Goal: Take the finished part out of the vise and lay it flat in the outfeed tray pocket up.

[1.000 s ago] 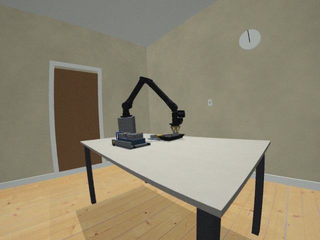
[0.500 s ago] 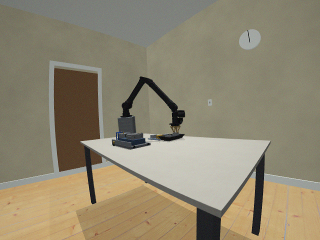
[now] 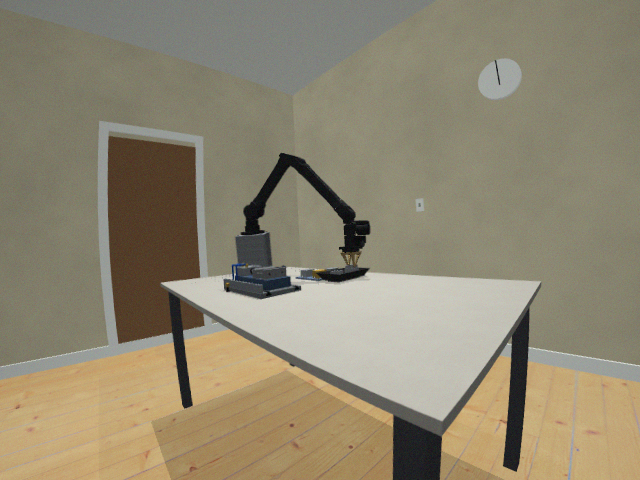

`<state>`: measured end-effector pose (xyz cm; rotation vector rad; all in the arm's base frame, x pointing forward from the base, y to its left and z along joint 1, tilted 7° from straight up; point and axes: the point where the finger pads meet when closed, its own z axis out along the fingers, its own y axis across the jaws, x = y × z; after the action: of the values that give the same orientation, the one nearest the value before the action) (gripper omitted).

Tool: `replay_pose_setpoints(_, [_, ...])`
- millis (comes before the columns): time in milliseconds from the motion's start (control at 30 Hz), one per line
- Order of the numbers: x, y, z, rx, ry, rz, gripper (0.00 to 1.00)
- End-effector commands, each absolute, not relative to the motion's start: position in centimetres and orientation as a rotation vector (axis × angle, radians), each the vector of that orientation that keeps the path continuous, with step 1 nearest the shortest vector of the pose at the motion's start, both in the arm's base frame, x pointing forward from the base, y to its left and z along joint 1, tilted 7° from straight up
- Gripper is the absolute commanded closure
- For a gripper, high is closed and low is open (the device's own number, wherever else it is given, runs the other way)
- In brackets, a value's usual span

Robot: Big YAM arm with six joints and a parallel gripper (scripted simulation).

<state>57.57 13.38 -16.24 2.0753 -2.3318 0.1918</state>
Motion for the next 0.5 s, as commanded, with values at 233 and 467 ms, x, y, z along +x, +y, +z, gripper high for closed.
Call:
replay_pose_setpoints(233, [58.47, 13.33, -14.54, 2.100, -2.350, 0.218, 1.00])
replay_pose_setpoints(467, [58.81, 13.42, -14.34, 2.103, -2.355, 0.224, 1.00])
